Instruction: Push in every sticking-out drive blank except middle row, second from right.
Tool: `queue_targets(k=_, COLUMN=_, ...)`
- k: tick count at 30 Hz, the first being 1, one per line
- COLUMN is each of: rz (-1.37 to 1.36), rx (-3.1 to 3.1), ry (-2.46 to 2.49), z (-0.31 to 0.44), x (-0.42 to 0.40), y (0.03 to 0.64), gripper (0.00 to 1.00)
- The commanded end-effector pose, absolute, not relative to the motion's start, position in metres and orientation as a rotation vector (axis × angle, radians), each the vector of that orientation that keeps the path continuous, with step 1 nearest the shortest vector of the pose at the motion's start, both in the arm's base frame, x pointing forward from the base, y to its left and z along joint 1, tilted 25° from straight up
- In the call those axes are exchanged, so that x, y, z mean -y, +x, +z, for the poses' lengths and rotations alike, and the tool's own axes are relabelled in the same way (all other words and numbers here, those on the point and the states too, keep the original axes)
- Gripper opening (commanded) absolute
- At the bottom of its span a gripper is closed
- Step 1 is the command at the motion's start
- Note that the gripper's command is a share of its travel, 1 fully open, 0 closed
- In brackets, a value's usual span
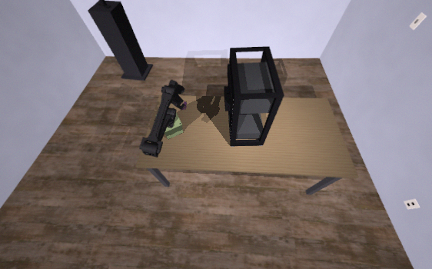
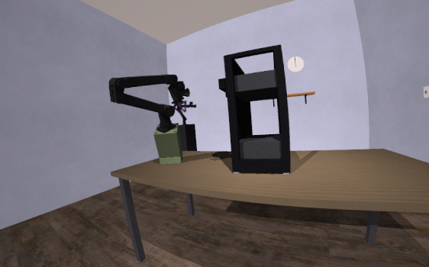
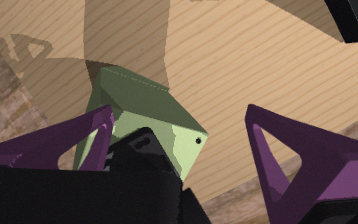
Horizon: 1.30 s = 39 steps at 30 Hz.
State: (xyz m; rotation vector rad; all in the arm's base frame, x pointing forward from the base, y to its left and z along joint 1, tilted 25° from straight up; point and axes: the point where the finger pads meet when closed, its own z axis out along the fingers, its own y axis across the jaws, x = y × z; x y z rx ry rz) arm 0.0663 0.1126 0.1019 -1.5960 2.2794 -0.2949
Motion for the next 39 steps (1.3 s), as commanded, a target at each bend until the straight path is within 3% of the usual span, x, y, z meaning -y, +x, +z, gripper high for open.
queue_targets(k=1, rz=-0.289, rx=-2.278, ry=-1.594, z=0.1041, x=-0.1144, y=0.0663, gripper=1.0)
queue_targets(k=39, rz=-0.25, rx=-2.274, ry=-1.573, z=0.113, x=-0.1229, y=0.0664, gripper=1.0)
